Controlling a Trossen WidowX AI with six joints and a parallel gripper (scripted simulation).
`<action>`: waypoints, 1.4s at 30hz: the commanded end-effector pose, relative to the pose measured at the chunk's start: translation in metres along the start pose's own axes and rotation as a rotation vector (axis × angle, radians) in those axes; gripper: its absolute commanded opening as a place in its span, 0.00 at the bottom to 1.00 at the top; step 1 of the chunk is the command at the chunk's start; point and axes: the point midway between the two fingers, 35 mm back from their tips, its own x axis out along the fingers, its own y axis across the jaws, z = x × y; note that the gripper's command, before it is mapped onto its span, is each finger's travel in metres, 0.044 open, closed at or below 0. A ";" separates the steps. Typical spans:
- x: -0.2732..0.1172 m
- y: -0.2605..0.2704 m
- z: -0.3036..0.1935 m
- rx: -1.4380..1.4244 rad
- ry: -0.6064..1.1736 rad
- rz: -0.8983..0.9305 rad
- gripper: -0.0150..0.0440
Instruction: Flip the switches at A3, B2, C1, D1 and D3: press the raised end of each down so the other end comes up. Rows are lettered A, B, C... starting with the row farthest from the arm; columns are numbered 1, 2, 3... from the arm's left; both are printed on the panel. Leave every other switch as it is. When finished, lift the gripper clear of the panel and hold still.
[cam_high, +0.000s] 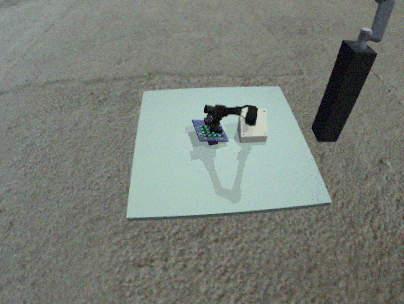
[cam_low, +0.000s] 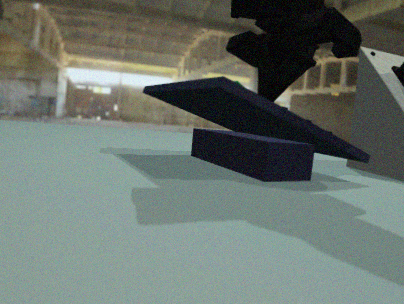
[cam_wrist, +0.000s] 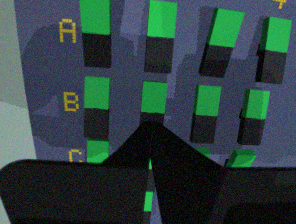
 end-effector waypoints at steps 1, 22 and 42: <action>0.001 -0.001 0.000 0.004 0.000 -0.003 0.25; -0.055 -0.002 0.003 0.004 0.026 -0.008 0.25; -0.029 0.031 -0.039 0.007 0.004 -0.004 0.25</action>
